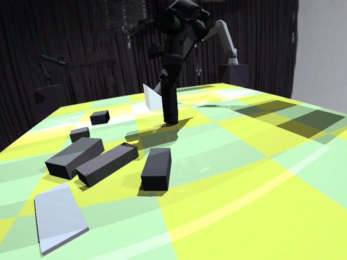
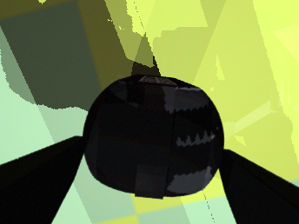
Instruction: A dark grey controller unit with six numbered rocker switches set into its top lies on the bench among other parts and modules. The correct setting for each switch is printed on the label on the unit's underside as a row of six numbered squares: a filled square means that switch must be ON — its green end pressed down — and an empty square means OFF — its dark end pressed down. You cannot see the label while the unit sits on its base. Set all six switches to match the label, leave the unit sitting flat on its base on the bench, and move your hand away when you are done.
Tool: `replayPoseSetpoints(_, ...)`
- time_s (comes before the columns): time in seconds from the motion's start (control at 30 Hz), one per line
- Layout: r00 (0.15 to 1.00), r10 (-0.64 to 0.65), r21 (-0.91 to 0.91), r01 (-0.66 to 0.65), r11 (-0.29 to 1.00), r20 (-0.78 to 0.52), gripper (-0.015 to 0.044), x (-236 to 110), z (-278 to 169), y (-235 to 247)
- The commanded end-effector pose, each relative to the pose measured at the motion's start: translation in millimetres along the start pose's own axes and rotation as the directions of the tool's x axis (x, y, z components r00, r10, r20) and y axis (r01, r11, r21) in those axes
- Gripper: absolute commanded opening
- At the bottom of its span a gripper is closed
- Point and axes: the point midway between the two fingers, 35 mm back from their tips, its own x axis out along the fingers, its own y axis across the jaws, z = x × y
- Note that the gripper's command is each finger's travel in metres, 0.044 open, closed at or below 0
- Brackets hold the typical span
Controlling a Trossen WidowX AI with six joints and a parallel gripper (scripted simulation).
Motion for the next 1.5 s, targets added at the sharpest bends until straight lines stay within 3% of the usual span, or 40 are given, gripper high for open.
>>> replayPoseSetpoints(0.0,1.0,-0.004,-0.002,0.004,1.0,-0.021,0.0338,1.4,-7.3,-0.1)
replayPoseSetpoints(1.47,0.992,-0.004,-0.002,0.004,1.0,-0.125,0.0338,3.0,-40.3,-0.2)
